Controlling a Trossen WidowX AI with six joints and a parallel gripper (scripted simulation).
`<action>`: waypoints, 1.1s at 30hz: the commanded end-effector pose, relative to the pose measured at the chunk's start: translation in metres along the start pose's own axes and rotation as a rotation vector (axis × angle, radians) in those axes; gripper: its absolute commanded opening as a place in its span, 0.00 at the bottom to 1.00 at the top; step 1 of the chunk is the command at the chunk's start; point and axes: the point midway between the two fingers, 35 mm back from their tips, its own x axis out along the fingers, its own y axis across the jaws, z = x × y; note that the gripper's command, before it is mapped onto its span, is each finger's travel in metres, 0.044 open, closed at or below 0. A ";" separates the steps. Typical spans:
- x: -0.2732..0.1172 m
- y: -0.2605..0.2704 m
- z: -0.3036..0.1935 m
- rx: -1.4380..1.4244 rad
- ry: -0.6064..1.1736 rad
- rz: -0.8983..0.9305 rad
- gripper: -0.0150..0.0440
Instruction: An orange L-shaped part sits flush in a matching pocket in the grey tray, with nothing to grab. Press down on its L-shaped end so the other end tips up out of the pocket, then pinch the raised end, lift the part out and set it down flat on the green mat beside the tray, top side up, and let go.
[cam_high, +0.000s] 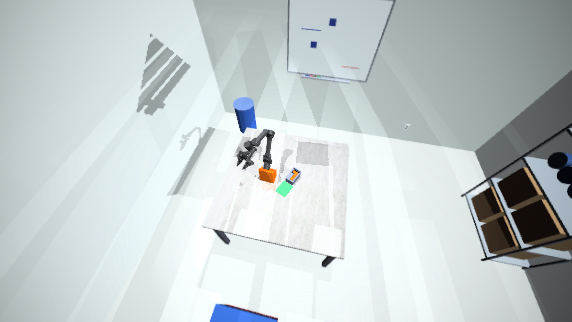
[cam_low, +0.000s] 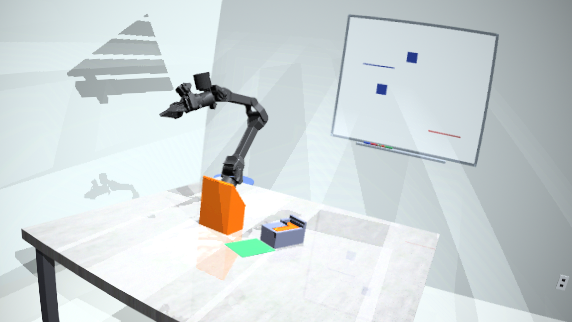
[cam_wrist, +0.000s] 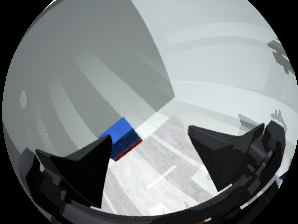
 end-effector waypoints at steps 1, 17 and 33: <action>0.000 0.004 -0.001 -0.008 0.004 0.008 0.89; -0.096 0.206 -0.178 -0.659 0.359 0.501 0.56; -0.285 0.186 -0.433 -1.425 0.998 0.823 0.56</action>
